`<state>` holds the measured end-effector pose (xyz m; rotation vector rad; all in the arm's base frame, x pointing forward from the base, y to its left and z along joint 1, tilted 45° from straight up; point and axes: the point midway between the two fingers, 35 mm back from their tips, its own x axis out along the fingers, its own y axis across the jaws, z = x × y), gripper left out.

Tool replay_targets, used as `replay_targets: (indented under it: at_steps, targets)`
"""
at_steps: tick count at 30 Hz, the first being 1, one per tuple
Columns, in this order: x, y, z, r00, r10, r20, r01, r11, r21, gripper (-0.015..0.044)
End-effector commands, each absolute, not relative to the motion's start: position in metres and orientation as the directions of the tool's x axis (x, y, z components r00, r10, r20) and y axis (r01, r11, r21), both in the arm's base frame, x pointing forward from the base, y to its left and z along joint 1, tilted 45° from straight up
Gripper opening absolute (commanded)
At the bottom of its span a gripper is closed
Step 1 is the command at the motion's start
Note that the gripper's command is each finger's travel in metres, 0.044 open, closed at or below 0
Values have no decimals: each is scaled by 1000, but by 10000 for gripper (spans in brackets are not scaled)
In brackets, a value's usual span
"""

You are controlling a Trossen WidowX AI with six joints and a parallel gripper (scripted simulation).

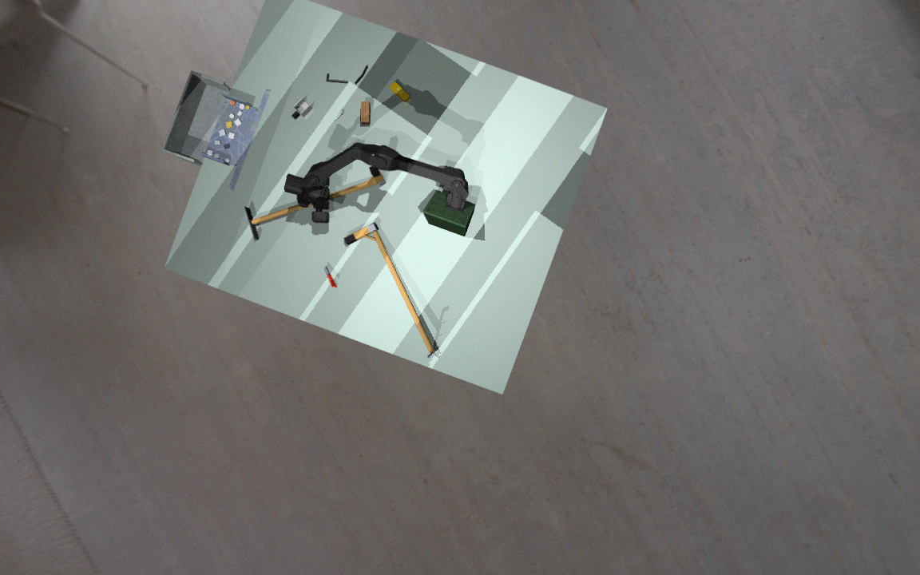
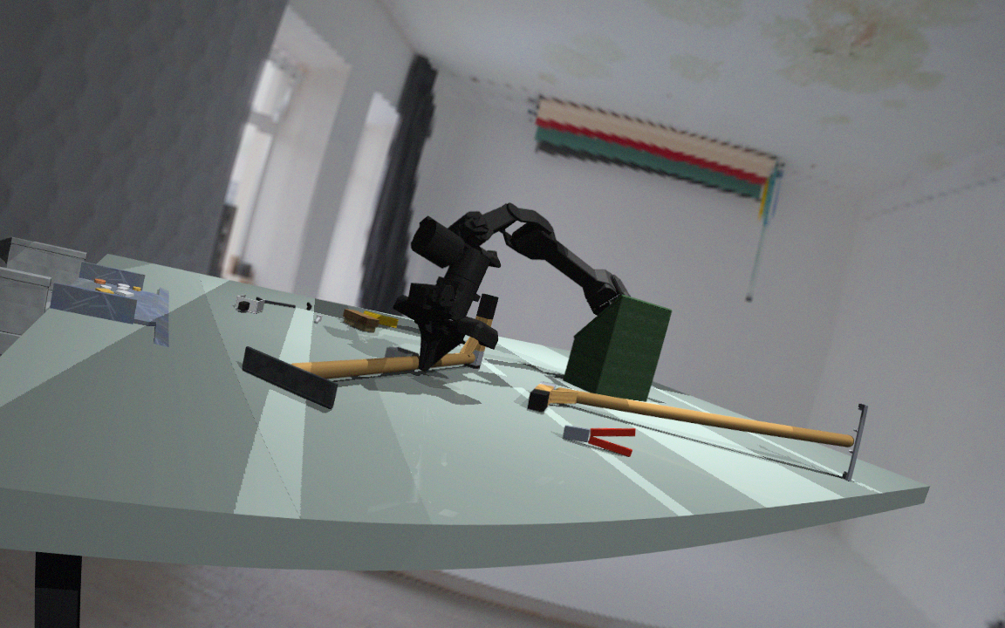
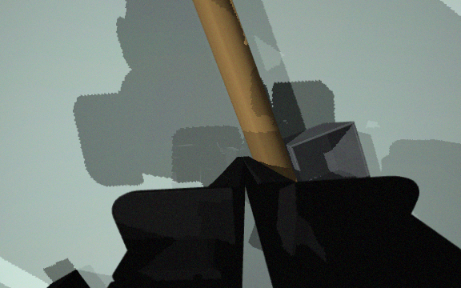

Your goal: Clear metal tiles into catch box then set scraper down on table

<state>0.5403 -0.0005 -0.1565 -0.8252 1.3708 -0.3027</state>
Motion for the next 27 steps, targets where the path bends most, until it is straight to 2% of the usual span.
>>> replay_targets:
  at_steps: [1, 21, 27]
  targets:
    - [543, -8, -154, 211, -642, -737, -259, 690, -676, 0]
    - [540, 45, -111, 245, -627, -740, -252, 696, -673, 0]
    - [535, 78, -94, 293, -606, -740, -253, 697, -671, 0]
